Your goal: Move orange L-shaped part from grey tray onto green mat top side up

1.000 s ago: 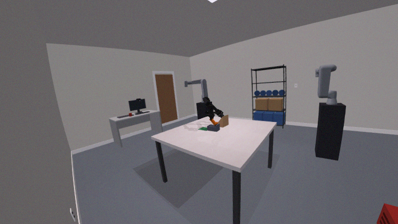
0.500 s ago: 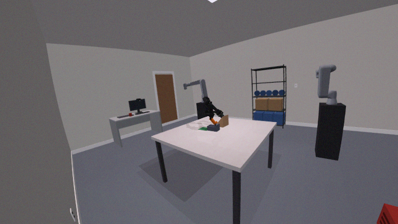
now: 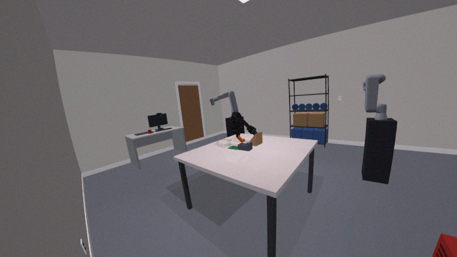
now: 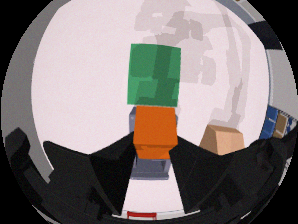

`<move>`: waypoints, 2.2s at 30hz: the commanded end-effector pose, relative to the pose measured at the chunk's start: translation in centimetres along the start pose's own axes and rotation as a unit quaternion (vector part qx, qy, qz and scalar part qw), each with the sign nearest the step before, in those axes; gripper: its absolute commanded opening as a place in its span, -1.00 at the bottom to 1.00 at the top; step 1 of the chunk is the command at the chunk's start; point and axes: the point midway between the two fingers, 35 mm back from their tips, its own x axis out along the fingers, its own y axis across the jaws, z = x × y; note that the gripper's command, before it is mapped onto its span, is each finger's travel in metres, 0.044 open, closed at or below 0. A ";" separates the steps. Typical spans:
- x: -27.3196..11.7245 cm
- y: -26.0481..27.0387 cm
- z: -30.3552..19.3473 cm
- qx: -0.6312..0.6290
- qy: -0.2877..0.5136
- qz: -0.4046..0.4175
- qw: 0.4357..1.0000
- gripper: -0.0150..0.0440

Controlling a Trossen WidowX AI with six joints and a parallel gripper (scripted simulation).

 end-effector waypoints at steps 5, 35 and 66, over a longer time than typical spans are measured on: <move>-0.1 -0.3 3.6 0.000 -0.002 0.001 1.000 -0.49; 1.9 -0.8 9.3 0.001 -0.003 0.002 1.000 -0.49; 6.6 -0.8 9.4 0.001 -0.004 0.002 1.000 -0.49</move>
